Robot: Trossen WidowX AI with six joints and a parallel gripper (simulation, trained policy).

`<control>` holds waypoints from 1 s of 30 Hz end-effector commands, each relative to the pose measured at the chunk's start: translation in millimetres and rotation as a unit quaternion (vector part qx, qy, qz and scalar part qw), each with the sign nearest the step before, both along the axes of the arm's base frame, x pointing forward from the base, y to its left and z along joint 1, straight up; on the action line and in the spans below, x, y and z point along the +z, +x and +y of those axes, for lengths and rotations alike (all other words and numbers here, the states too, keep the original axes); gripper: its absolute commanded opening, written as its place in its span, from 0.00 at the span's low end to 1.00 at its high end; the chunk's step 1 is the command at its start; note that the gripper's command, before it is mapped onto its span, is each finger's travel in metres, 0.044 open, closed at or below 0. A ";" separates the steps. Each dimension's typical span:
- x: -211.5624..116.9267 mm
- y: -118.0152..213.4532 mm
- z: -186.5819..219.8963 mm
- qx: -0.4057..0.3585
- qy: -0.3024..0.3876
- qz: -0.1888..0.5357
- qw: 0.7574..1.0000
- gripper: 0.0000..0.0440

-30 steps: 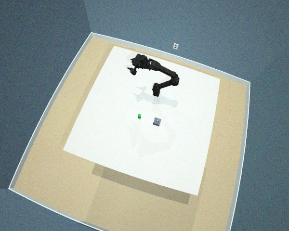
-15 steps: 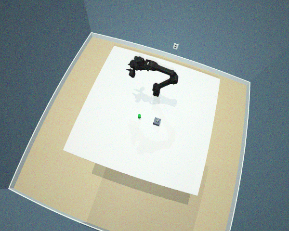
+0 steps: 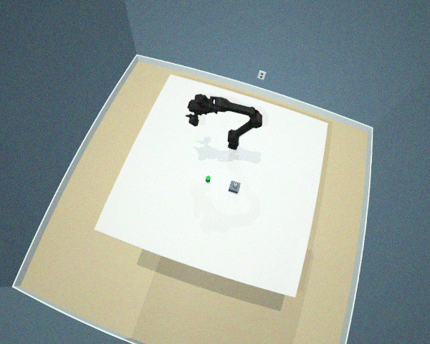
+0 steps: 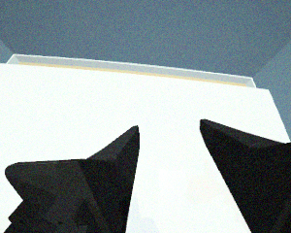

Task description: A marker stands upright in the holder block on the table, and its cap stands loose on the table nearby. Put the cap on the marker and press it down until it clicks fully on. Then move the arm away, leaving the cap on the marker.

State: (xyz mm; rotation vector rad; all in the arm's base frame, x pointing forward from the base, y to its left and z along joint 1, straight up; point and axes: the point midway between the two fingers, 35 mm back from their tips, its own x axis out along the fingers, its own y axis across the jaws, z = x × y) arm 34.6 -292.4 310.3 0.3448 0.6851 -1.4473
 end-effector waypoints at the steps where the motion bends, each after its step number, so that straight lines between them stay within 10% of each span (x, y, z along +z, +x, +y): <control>1: -7.0 8.0 -4.9 0.004 0.019 -0.001 1.000 0.58; 30: -53.9 69.5 -19.4 0.034 0.123 -0.004 0.992 0.70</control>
